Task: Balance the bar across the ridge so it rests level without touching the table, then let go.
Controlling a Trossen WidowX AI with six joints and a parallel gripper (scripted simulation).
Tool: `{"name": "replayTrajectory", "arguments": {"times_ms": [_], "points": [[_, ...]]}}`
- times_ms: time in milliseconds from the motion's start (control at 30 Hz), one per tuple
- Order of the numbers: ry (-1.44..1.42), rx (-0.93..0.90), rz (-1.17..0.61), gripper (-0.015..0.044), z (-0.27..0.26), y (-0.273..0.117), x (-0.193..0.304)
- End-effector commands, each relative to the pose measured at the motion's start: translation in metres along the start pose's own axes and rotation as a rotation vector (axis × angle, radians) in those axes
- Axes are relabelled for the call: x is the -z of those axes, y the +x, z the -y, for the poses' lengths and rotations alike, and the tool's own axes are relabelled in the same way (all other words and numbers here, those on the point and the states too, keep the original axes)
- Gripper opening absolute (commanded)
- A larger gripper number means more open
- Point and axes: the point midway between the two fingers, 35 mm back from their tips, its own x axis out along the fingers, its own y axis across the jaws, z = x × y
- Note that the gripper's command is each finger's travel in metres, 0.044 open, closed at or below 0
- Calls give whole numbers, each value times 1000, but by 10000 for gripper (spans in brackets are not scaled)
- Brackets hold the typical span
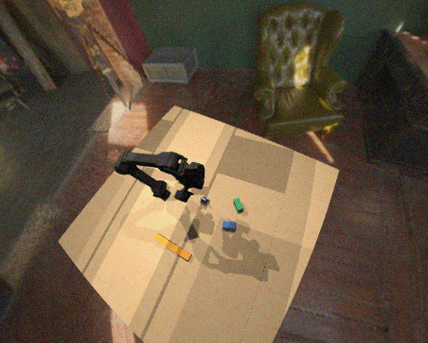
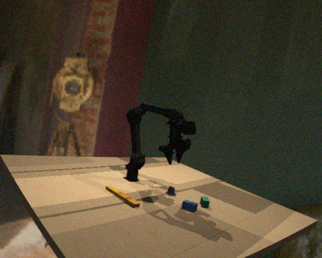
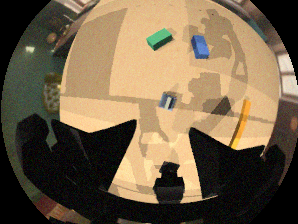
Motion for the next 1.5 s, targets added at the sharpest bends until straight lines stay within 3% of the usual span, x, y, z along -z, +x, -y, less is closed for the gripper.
{"name": "replayTrajectory", "arguments": {"times_ms": [0, 767, 1467], "points": [[1, 16, -5, 315, 13, 4, -10], [31, 82, -24, 315, 101, 20, -44], [47, 112, -80, 315, 197, 35, -41]]}}
